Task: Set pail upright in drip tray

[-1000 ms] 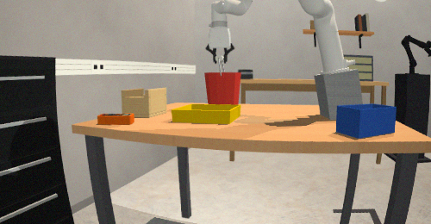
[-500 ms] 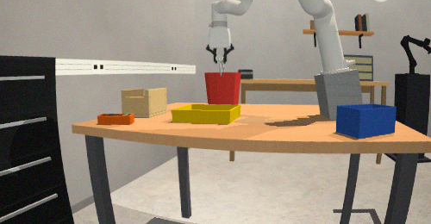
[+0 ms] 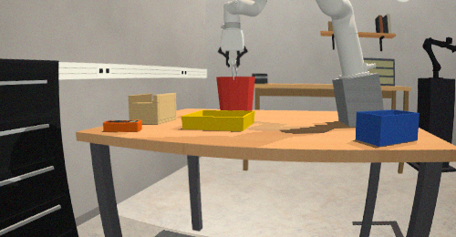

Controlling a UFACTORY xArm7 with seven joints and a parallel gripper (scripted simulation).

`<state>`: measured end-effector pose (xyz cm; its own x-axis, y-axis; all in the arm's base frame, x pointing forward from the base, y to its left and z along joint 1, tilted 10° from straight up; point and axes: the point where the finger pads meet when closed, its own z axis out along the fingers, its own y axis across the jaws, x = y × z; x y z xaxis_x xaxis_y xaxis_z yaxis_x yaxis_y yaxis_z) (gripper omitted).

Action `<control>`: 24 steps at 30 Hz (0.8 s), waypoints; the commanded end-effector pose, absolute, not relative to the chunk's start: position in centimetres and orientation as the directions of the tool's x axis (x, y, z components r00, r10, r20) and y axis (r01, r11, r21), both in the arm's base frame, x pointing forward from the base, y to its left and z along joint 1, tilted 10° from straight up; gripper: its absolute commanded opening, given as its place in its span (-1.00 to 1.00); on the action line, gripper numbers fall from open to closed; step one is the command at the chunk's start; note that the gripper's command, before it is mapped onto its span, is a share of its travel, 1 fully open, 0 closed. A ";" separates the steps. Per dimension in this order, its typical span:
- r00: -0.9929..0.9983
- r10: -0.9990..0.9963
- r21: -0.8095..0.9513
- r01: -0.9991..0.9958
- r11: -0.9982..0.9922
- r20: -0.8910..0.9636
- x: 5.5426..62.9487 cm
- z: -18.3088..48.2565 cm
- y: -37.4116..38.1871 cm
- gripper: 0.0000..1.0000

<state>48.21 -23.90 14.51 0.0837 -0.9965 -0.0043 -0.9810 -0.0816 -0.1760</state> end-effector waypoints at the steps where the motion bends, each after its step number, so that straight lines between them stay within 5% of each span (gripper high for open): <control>1: 0.083 -0.997 -0.180 -0.980 -0.081 -0.001 48.3 14.7 -24.0 -1.00; 24: 0.083 -0.997 -0.180 -0.980 -0.081 -0.001 48.1 16.0 -24.0 -1.00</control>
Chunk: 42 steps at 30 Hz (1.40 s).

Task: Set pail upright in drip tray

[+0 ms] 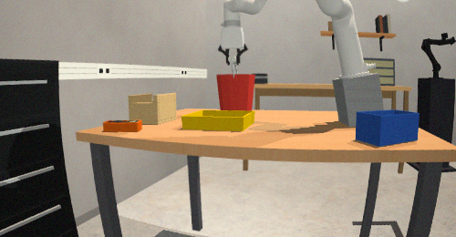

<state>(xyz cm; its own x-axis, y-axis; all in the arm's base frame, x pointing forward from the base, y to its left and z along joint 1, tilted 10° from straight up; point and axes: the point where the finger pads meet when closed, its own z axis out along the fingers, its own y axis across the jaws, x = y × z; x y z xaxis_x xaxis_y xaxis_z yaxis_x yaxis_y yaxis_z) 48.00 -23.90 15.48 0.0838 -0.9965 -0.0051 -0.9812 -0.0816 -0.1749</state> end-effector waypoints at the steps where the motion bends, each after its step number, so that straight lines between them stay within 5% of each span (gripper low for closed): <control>1: 0.083 -0.997 -0.180 -0.980 -0.081 -0.001 48.1 16.0 -24.0 -1.00; 42: 0.083 -0.997 -0.180 -0.980 -0.081 -0.001 47.0 22.0 -24.1 -1.00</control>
<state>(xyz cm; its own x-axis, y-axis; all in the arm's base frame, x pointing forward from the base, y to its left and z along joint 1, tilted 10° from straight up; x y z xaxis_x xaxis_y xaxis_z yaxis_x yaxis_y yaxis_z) 46.93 -23.99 21.33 0.0839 -0.9965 -0.0057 -0.9813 -0.0817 -0.1742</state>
